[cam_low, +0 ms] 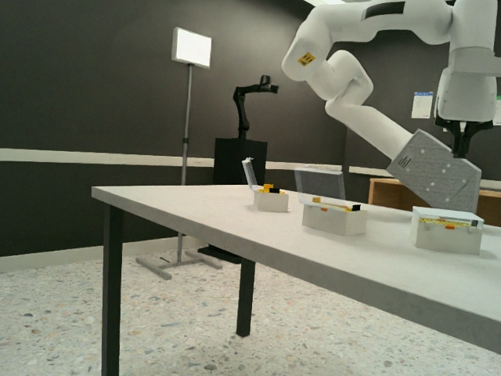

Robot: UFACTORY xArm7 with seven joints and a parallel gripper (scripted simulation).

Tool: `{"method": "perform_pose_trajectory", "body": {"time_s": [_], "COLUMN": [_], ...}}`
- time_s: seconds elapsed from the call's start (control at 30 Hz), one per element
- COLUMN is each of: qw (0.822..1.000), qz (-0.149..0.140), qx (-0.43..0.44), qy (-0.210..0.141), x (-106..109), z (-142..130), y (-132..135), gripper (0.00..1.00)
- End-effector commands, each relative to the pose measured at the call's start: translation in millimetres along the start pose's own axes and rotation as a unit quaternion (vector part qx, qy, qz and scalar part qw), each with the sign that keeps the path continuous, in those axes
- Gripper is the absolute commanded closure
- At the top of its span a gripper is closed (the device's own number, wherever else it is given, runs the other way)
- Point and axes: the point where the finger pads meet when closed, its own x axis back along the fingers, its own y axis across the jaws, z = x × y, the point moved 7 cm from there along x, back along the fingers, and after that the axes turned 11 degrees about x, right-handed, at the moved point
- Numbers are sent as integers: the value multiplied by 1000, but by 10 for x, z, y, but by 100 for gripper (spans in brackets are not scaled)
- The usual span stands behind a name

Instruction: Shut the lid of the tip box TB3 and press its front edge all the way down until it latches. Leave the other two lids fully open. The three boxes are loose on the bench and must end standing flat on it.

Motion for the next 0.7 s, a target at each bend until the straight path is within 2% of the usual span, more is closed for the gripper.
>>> {"method": "perform_pose_trajectory", "body": {"time_s": [0.0, 0.67], "qw": [1000, 1000], "qz": [1, 1], "qx": [0, 0], "qy": [3, 3], "x": [28, -280], "z": [6, -283], "y": [-5, -63], "gripper": [100, 100]}}
